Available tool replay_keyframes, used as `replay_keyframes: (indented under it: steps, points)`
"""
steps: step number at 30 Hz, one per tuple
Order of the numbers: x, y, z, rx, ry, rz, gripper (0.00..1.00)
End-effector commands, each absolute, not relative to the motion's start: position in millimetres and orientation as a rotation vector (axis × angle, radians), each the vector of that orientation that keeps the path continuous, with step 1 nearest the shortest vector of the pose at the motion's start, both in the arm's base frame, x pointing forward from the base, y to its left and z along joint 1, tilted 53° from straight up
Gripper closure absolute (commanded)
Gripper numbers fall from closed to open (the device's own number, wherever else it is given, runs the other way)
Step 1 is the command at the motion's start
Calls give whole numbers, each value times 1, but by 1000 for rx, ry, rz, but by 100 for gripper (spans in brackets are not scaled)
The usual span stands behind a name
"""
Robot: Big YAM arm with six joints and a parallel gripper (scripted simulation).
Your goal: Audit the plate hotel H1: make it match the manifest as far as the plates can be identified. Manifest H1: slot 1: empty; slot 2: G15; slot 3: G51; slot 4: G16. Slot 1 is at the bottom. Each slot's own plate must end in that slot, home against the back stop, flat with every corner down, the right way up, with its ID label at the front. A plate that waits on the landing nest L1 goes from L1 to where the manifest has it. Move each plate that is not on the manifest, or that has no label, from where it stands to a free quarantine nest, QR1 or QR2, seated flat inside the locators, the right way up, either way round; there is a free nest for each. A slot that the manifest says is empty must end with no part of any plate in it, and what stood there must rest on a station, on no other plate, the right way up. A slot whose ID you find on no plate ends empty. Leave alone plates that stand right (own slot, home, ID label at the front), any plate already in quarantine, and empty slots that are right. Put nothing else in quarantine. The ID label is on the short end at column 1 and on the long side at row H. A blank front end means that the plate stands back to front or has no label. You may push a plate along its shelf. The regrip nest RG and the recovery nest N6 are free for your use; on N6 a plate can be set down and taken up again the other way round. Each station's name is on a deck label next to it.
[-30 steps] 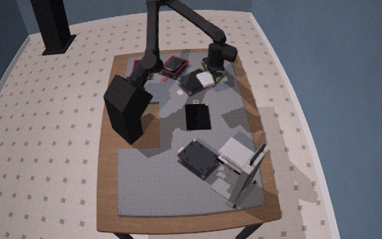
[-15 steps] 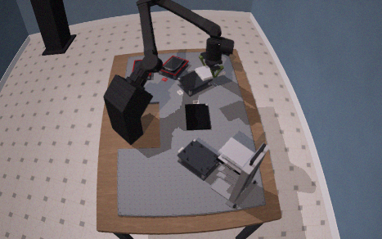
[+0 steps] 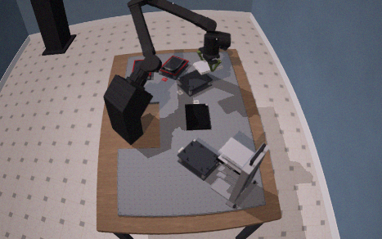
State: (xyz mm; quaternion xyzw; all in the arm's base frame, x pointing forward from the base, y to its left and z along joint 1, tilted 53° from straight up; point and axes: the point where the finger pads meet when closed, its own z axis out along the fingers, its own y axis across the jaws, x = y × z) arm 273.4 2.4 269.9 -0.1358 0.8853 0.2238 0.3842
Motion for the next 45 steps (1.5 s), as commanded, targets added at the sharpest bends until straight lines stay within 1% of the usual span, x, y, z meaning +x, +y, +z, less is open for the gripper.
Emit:
replay_keyframes:
  steps: [1,4,6,14,15,18,31,32,34,45]
  points:
    - [277,9,300,-335,2214,548,14]
    - [274,17,307,-335,2210,549,14]
    - [265,25,285,-351,2239,567,14]
    - [254,41,288,-476,2196,504,14]
    - [254,43,307,-514,2159,468,14]
    - [246,52,289,-556,2170,466,14]
    - [225,81,296,-734,2086,373,14]
    - [223,84,307,-746,2064,359,14]
    - [218,89,294,-772,2072,356,14]
    - [196,118,302,-913,1988,284,14]
